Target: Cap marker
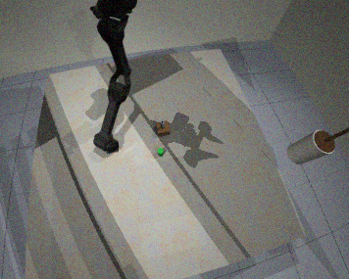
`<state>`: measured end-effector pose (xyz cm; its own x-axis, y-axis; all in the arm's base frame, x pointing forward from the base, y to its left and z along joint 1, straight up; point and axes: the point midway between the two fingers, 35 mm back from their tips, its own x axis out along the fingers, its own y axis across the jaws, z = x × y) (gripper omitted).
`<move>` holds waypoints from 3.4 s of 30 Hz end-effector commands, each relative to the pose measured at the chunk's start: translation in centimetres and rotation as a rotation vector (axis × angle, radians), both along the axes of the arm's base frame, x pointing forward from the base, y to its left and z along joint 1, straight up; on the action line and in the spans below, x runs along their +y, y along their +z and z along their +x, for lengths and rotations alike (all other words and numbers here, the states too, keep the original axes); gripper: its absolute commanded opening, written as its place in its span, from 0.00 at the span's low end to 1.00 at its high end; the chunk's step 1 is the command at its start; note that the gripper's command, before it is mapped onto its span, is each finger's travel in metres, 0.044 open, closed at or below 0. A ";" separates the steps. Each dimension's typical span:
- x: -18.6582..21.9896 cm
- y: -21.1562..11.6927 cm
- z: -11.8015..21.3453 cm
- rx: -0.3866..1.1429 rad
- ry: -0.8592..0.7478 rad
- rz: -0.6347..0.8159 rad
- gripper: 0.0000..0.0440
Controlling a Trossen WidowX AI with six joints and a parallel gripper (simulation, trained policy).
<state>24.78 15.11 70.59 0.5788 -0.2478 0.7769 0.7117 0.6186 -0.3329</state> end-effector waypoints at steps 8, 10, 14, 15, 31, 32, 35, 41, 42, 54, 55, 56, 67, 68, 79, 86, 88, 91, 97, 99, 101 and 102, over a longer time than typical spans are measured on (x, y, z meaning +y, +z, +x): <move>-3.2 0.1 -2.5 -0.016 -0.059 0.129 0.72; -3.7 0.1 -2.9 -0.017 -0.067 0.151 0.73; -4.8 0.0 -3.7 -0.018 -0.082 0.194 0.75; -5.0 0.0 -3.9 -0.018 -0.085 0.205 0.76; -9.2 -0.8 -7.1 -0.007 -0.119 0.371 0.77; -9.5 -0.9 -7.3 -0.006 -0.119 0.381 0.77; -10.2 -1.2 -7.8 -0.001 -0.122 0.411 0.77; -11.6 -1.8 -8.8 0.011 -0.123 0.469 0.76; -11.8 -1.9 -8.9 0.014 -0.122 0.479 0.76; -14.3 -3.4 -10.4 0.057 -0.102 0.588 0.76; -14.5 -3.5 -10.5 0.062 -0.099 0.596 0.76; -14.7 -3.6 -10.6 0.067 -0.096 0.605 0.76; -16.7 -5.2 -11.6 0.123 -0.053 0.692 0.76; -16.9 -5.3 -11.6 0.129 -0.049 0.700 0.76; -18.8 -7.0 -12.2 0.190 0.004 0.778 0.75; -20.0 -8.1 -12.5 0.230 0.040 0.823 0.75; -20.4 -8.4 -12.5 0.241 0.050 0.835 0.75; -20.9 -8.9 -12.6 0.259 0.067 0.854 0.75; -21.9 -9.9 -12.6 0.294 0.099 0.889 0.75; -22.3 -10.3 -12.6 0.306 0.110 0.900 0.75; -22.6 -10.6 -12.6 0.318 0.121 0.911 0.75; -22.8 -10.8 -12.6 0.324 0.126 0.917 0.75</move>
